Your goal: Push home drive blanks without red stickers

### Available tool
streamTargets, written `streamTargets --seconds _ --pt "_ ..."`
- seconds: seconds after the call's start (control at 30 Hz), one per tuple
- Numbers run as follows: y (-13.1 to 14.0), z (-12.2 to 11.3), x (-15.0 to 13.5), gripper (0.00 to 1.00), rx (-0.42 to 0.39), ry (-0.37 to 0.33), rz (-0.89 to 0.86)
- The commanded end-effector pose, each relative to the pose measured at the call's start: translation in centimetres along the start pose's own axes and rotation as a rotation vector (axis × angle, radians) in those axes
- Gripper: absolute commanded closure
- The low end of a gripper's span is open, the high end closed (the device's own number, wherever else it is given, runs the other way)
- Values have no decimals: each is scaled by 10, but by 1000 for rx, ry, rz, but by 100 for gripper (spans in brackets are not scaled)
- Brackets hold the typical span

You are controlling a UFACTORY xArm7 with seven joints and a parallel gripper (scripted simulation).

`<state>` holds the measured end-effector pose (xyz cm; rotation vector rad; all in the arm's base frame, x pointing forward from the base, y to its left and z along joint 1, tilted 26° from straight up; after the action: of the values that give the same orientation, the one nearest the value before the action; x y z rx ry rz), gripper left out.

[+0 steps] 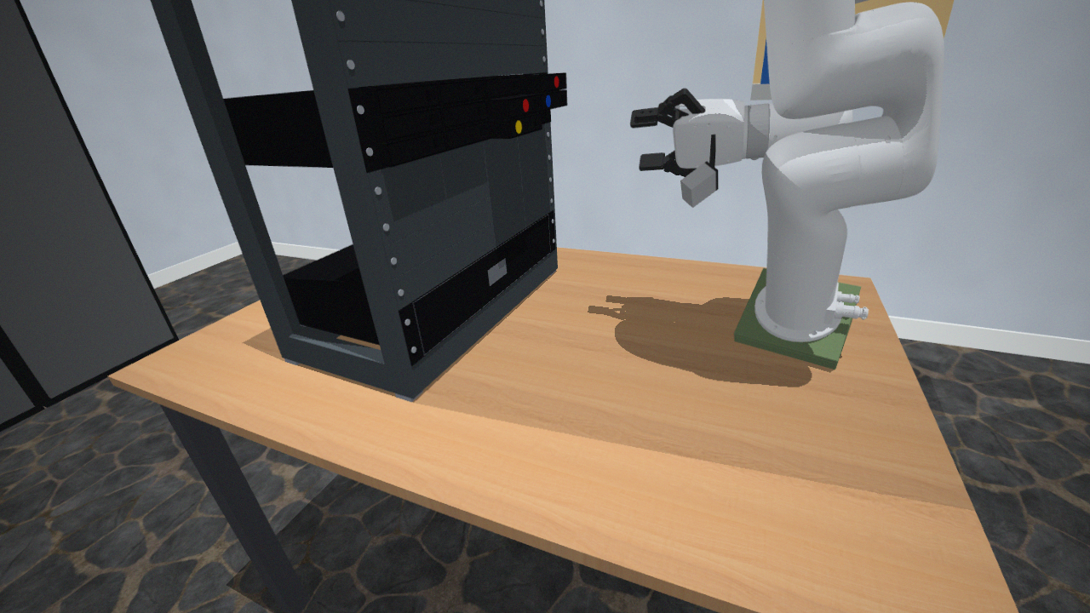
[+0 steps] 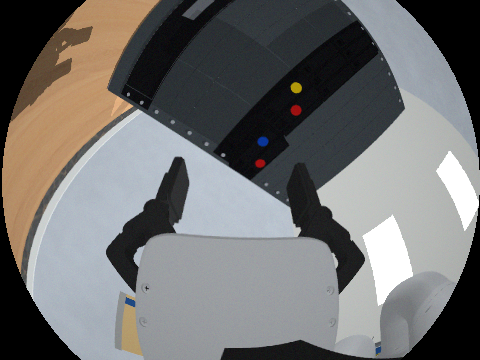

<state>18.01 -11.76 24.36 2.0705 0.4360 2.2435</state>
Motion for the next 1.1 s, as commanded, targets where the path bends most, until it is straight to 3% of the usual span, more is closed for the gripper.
streamTargets --seconds 0.0,0.53,1.07 --pt "8 3 13 0 -11 -24 136" --pt "18 5 46 0 -99 16 501" --pt "20 5 57 0 -124 41 625"
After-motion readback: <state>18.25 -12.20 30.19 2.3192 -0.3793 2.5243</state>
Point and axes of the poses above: the point where the finger pads meet when closed, its own z axis out along the fingers, its own x axis across the jaws, y = z × x, the point moved 7 cm from there along -z, back along the fingers, and after that the axes turned 3 degrees about -z, right-handed, at the moved point
